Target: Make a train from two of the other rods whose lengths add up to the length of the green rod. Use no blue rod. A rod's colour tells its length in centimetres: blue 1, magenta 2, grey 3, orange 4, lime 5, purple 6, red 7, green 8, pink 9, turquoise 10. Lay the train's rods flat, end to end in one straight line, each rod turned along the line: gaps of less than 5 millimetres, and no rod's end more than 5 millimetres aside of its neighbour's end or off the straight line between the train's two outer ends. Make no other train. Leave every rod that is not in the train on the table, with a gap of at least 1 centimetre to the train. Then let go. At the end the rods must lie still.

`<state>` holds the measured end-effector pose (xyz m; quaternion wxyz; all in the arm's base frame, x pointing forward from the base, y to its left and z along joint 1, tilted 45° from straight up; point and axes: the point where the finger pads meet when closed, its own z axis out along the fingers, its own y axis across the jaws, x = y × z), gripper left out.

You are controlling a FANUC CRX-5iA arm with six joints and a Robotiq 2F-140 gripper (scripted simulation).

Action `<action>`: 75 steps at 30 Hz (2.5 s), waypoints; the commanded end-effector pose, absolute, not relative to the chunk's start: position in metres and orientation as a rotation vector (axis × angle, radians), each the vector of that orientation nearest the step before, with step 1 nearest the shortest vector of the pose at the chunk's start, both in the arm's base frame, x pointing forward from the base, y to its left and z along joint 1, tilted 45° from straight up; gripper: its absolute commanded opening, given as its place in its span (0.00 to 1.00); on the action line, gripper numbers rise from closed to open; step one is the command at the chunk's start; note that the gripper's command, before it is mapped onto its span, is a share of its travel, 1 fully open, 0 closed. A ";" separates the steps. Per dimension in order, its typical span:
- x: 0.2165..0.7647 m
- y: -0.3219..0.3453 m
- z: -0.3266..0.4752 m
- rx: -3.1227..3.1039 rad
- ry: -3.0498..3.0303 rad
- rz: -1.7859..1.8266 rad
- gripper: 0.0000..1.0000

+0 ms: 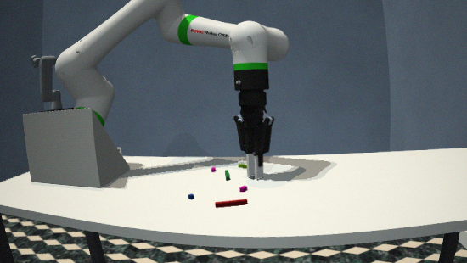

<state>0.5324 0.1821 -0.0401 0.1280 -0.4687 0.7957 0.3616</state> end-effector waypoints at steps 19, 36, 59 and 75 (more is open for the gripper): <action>0.532 0.184 -0.042 -1.363 2.315 1.051 0.15; 0.532 0.184 -0.042 -1.363 2.315 1.051 0.15; 0.532 0.184 -0.042 -1.363 2.315 1.051 0.03; 0.532 0.184 -0.042 -1.363 2.315 1.051 0.03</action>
